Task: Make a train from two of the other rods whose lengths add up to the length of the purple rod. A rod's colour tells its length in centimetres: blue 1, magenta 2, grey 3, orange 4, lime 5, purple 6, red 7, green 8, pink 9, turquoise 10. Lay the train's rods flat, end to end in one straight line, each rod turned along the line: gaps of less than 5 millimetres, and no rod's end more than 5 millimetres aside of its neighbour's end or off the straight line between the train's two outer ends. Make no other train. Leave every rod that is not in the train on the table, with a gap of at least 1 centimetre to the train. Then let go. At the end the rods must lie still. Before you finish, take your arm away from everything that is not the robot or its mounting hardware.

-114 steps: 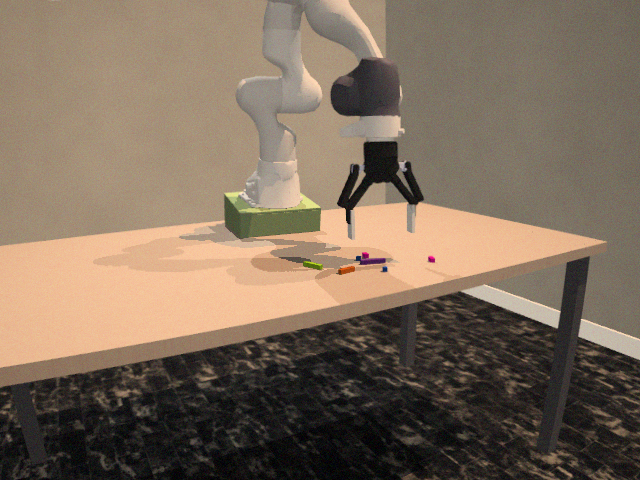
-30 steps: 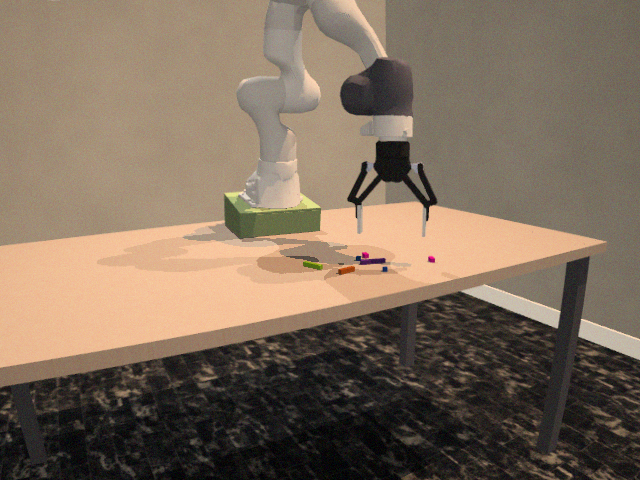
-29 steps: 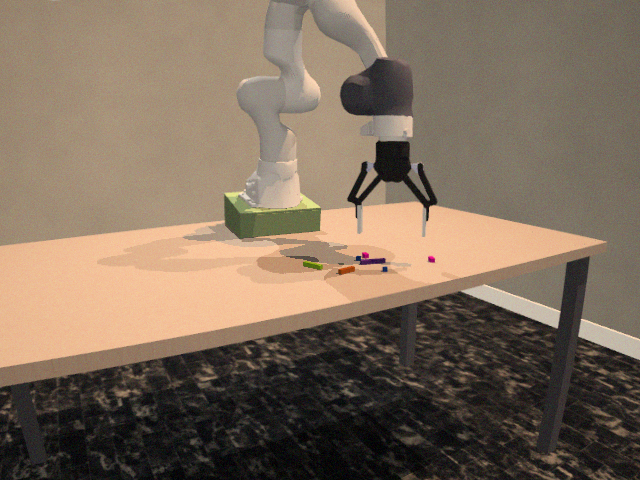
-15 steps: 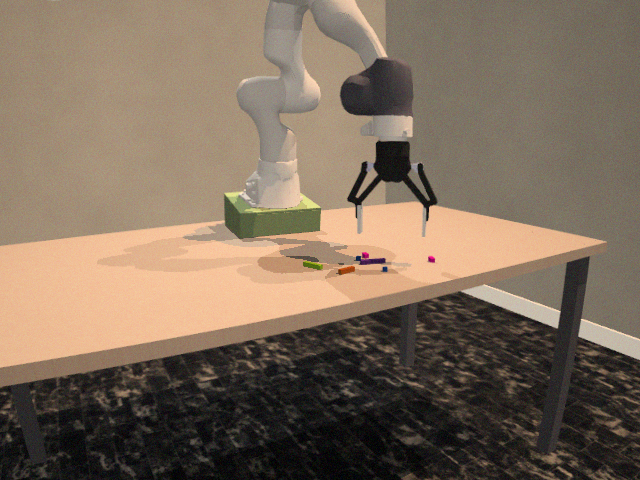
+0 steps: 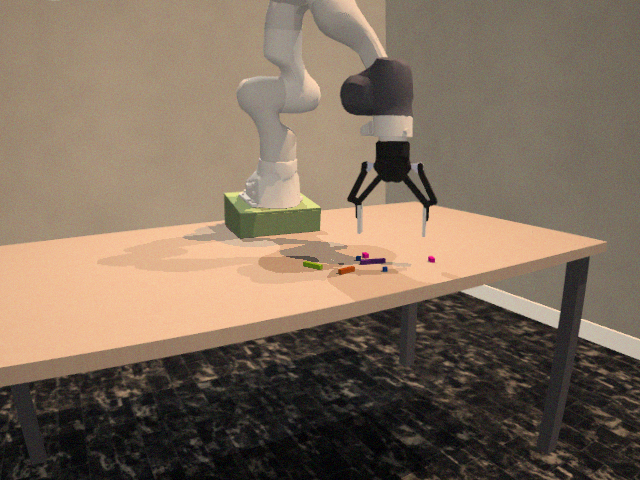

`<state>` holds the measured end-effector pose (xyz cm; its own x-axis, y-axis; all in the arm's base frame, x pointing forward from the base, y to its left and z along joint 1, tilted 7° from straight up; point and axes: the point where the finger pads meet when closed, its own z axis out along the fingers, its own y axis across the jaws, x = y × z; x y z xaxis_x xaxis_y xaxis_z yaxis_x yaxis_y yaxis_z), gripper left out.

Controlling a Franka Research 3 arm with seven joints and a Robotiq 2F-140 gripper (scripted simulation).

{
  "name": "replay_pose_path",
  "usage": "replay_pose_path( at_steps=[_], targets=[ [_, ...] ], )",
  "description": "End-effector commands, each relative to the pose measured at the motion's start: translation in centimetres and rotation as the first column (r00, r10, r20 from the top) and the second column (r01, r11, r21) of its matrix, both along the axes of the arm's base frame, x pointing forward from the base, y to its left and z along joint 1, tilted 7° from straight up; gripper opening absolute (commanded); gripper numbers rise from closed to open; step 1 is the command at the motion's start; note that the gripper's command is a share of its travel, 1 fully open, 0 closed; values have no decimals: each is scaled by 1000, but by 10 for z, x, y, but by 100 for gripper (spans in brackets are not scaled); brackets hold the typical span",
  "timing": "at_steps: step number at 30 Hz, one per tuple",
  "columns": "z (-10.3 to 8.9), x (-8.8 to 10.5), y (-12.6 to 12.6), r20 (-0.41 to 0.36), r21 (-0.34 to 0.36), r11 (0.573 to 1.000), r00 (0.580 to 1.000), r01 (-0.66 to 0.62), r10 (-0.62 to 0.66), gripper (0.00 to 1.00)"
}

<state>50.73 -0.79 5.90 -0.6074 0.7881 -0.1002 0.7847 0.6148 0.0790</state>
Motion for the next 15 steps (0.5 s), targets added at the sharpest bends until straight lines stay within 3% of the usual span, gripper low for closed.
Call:
replay_pose_path(
  at_steps=[1, 15],
  targets=[
    [0, 0, 0, -1, -1, 1000, 1000, 3, -3, 100],
    [0, 0, 0, -2, -3, 1000, 1000, -16, 16, 100]
  ],
)
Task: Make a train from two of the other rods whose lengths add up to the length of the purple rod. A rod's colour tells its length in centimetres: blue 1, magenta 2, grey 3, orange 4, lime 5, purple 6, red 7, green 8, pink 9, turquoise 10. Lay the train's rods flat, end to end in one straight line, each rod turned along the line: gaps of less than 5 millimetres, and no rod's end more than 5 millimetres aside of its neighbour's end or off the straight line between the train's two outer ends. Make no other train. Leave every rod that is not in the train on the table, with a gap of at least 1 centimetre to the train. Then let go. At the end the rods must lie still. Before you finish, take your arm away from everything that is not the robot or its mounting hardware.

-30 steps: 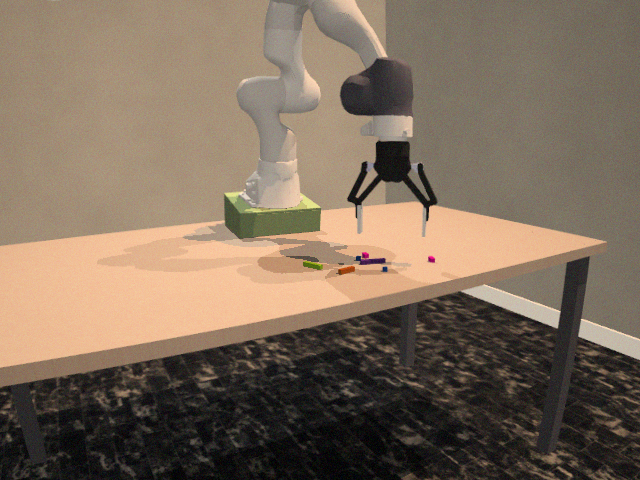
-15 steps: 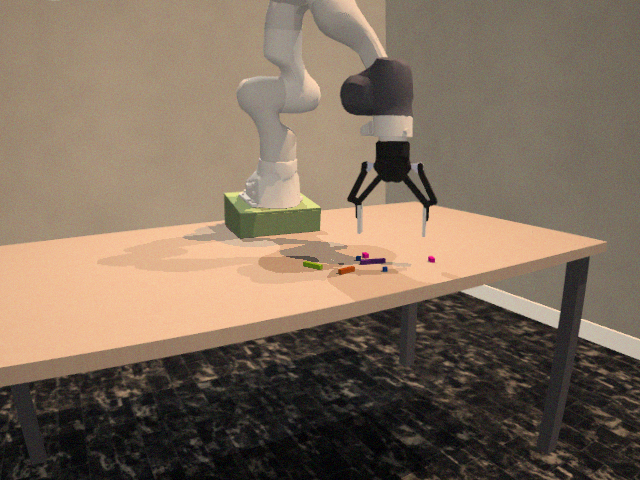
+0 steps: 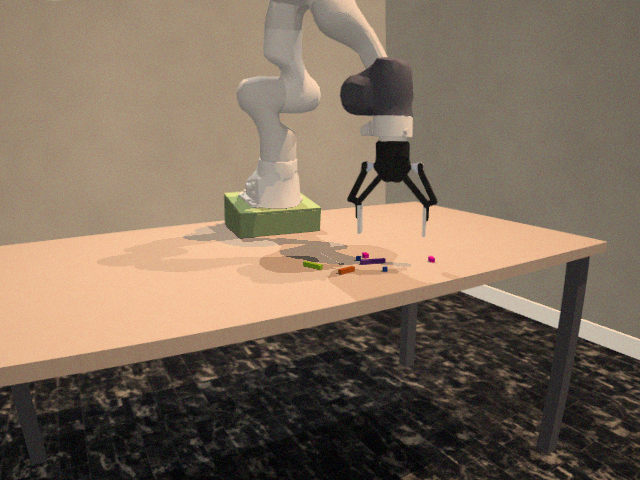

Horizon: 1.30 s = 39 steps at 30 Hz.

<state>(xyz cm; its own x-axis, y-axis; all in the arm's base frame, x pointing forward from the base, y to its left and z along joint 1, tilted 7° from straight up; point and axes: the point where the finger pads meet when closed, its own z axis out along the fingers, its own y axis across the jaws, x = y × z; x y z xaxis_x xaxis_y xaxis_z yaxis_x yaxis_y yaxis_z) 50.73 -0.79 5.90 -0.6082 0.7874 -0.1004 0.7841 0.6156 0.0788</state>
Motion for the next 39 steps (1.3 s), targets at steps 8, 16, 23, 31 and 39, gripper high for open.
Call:
replay_pose_path(
  at_steps=[8, 16, 23, 31, 39],
  targets=[
    [0, -6, -4, -16, -35, 972, 972, -234, 233, 100],
    [1, -10, -7, -29, -52, 929, 931, -366, 365, 100],
    [1, -12, -8, -39, -62, 890, 892, -452, 451, 100],
    [1, -16, -11, -54, -74, 820, 824, -567, 564, 100],
    [2, -19, -13, -69, -83, 745, 749, -662, 659, 100]
  ],
)
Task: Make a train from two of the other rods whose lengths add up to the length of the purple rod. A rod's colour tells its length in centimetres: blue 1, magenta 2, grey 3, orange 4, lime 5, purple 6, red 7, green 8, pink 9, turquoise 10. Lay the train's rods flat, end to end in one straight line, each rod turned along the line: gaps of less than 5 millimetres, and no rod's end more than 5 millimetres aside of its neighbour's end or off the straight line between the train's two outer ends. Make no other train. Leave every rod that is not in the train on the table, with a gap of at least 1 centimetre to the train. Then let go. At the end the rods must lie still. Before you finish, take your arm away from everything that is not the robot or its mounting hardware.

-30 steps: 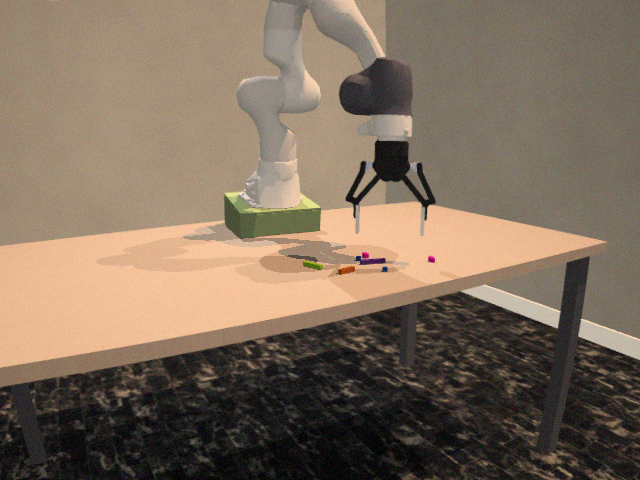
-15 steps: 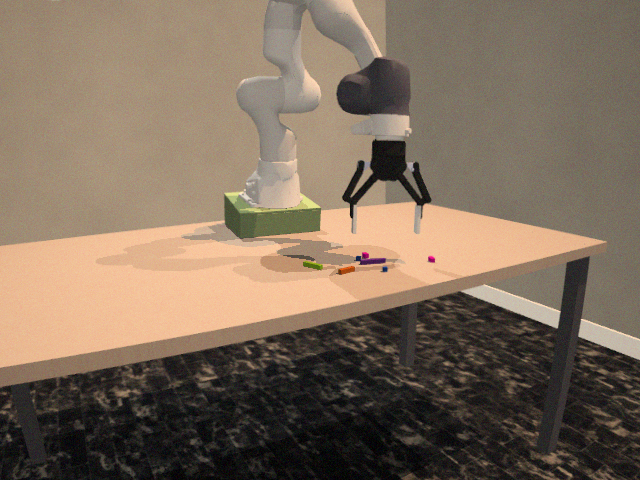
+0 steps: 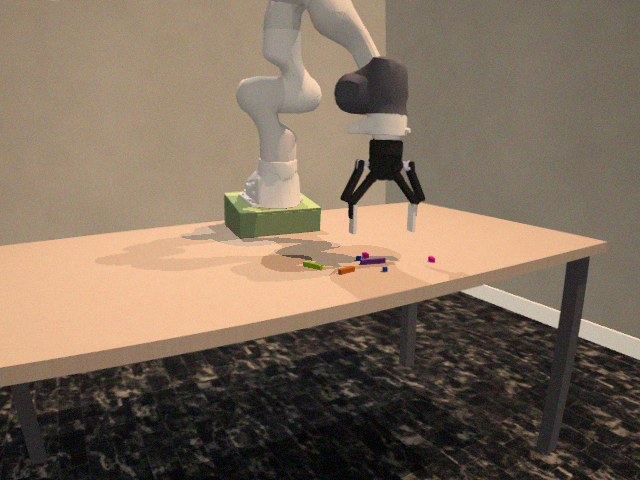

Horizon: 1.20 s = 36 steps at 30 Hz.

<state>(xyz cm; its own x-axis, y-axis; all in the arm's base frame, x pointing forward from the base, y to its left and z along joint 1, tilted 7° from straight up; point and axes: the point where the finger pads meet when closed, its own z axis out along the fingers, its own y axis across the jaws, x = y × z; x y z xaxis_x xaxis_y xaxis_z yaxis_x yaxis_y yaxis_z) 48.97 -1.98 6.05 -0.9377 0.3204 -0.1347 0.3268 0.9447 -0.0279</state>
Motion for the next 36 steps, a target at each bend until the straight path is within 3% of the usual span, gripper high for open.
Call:
replay_pose_path(
  at_steps=[1, 19, 34, 36],
  targets=[
    [0, -1, -1, -11, 5, 988, 988, -151, 151, 100],
    [1, -8, -5, -33, -23, 920, 920, -391, 390, 100],
    [3, -14, -8, -61, -43, 792, 793, -608, 606, 100],
    [3, -14, -8, -61, -43, 792, 793, -608, 606, 100]
  ],
)
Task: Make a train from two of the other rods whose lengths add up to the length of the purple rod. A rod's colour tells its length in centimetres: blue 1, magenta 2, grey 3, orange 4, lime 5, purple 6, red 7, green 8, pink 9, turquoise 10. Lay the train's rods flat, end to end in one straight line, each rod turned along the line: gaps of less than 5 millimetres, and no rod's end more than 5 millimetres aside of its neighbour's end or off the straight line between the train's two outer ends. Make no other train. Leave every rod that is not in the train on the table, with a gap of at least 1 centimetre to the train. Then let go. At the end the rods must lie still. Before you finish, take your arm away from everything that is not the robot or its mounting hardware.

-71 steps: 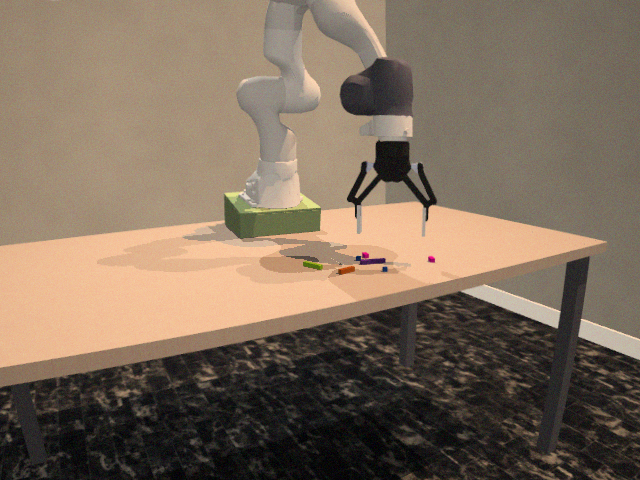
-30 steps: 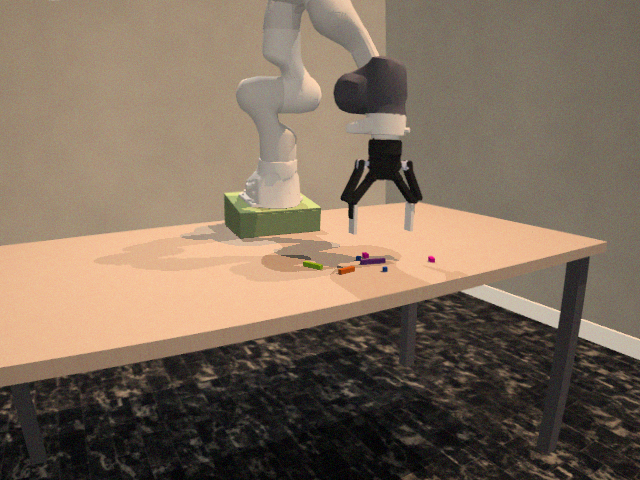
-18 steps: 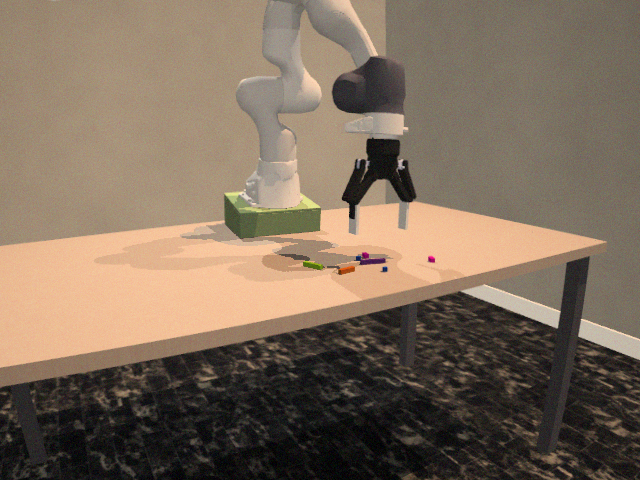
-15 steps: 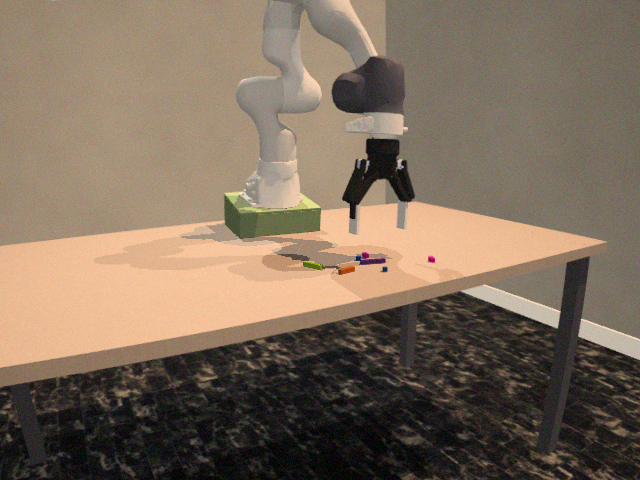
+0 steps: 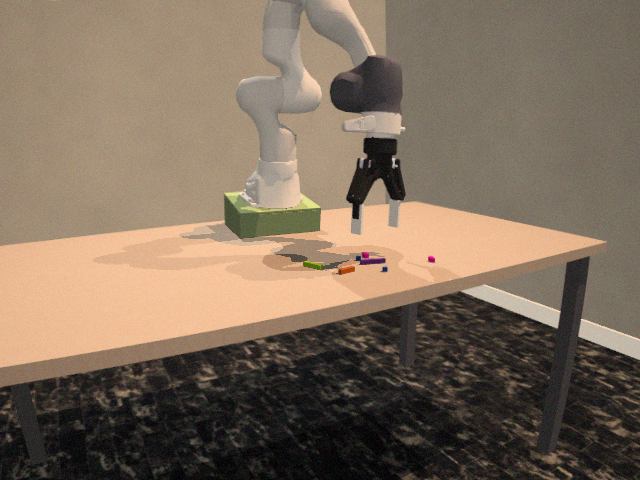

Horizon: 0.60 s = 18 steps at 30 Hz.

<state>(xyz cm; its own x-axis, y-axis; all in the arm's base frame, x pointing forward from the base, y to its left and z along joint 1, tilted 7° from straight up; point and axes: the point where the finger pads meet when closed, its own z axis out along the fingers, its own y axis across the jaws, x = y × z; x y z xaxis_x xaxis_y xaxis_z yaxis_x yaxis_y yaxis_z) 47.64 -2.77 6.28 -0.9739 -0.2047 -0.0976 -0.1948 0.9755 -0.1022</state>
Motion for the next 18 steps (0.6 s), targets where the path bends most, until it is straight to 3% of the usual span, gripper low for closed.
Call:
replay_pose_path(
  at_steps=[1, 18],
  targets=[
    [0, -2, -1, -12, 7, 986, 986, -166, 166, 100],
    [2, -8, -4, -35, -18, 912, 912, -410, 409, 100]
  ],
)
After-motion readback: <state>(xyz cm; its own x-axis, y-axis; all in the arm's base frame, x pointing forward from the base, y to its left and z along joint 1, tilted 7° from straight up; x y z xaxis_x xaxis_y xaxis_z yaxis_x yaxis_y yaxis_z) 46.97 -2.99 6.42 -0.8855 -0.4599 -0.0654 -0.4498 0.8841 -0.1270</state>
